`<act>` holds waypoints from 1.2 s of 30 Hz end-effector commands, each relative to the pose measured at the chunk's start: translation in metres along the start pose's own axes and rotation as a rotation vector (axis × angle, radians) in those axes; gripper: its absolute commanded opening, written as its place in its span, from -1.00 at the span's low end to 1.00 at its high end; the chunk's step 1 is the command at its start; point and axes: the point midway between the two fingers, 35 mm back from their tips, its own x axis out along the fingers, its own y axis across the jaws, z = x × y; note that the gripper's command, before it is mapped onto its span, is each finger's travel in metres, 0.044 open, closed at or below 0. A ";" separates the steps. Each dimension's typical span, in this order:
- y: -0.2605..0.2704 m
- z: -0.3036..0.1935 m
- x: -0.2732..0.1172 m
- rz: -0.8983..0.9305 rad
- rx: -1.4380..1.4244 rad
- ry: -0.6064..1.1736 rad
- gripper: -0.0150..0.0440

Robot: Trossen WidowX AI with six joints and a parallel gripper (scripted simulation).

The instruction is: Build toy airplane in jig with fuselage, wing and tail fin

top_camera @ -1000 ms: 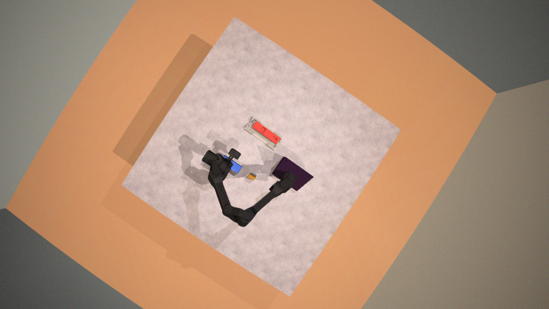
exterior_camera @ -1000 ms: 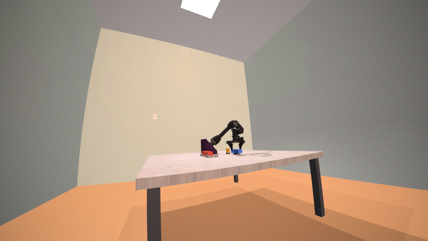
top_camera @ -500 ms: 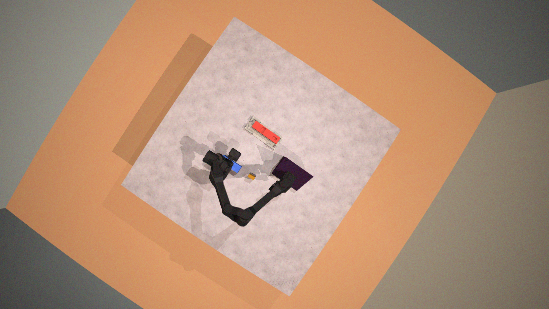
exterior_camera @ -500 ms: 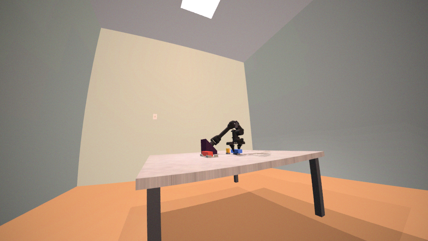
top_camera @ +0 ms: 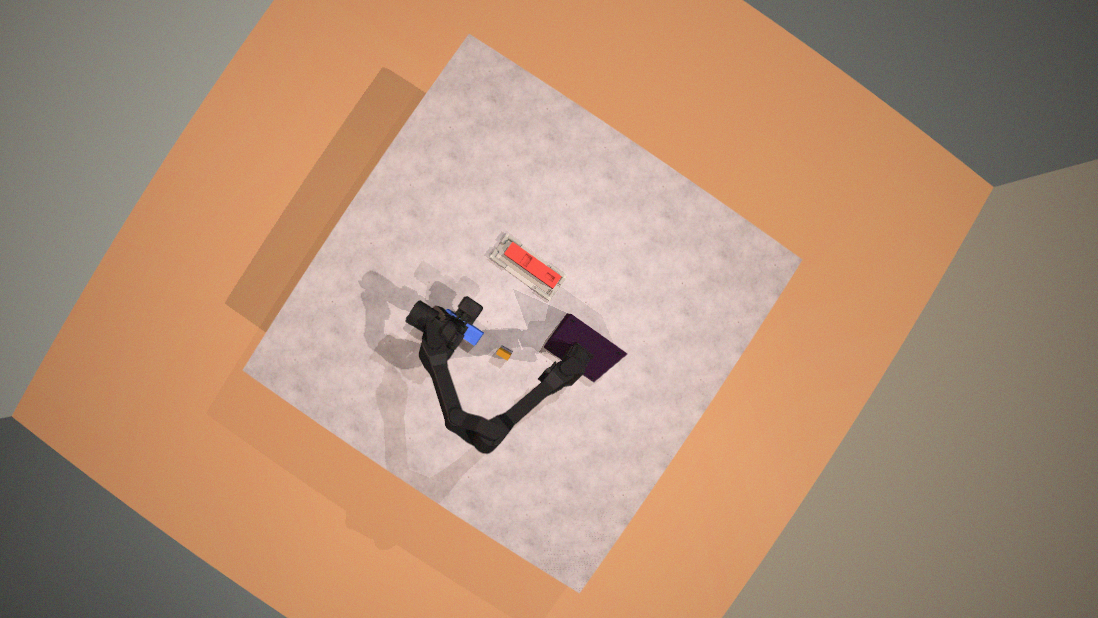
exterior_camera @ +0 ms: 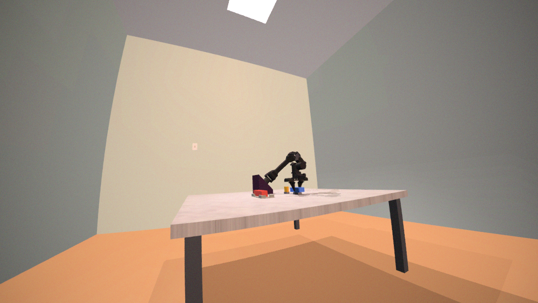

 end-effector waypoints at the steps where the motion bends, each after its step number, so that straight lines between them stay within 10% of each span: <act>1: -0.003 0.009 -0.013 -0.004 0.001 -0.048 -0.49; 36: -0.001 0.002 -0.115 -0.007 -0.001 0.007 -0.49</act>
